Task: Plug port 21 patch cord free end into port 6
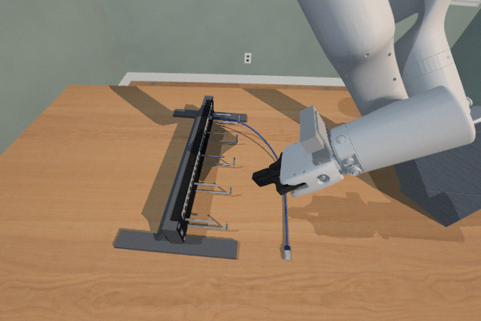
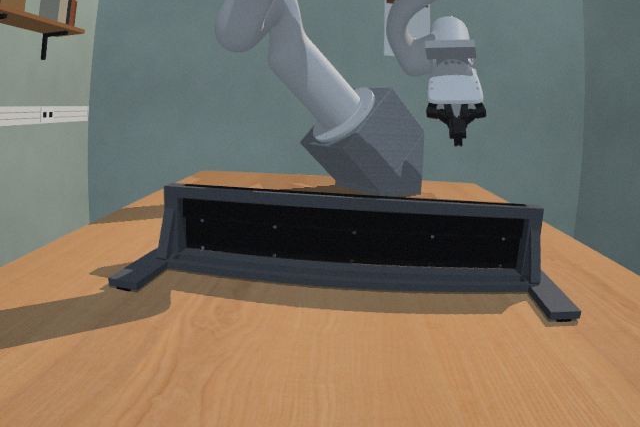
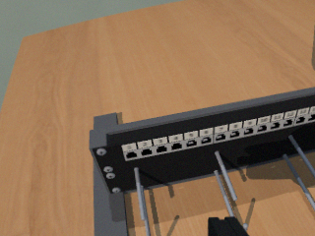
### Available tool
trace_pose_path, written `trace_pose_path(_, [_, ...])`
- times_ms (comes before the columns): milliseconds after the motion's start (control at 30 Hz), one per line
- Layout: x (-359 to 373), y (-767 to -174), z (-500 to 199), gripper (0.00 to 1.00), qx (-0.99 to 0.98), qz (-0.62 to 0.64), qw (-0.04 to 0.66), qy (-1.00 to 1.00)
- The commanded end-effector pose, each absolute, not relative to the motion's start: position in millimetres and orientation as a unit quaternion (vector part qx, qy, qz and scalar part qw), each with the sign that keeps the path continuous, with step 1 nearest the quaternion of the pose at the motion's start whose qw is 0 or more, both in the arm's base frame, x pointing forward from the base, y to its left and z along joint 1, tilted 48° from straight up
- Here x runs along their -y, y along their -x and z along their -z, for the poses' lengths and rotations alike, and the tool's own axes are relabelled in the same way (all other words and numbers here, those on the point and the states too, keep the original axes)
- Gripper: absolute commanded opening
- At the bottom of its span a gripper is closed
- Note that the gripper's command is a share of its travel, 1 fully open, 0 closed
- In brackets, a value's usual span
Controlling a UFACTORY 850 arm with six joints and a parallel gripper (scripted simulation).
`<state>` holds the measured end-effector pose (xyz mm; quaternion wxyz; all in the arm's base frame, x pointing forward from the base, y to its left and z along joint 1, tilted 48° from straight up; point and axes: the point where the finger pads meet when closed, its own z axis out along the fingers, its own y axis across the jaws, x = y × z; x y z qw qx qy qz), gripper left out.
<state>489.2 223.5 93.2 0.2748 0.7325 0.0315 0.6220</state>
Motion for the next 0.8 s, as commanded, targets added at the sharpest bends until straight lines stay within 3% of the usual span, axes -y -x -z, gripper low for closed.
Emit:
trace_pose_path(0, [-234.6,-485.7,-108.3,0.0,-0.107,-0.634,0.295,-0.707])
trace_pose_path(767, [-229.7,-518.8,-113.7,0.0,-0.132,-0.637,0.302,-0.697])
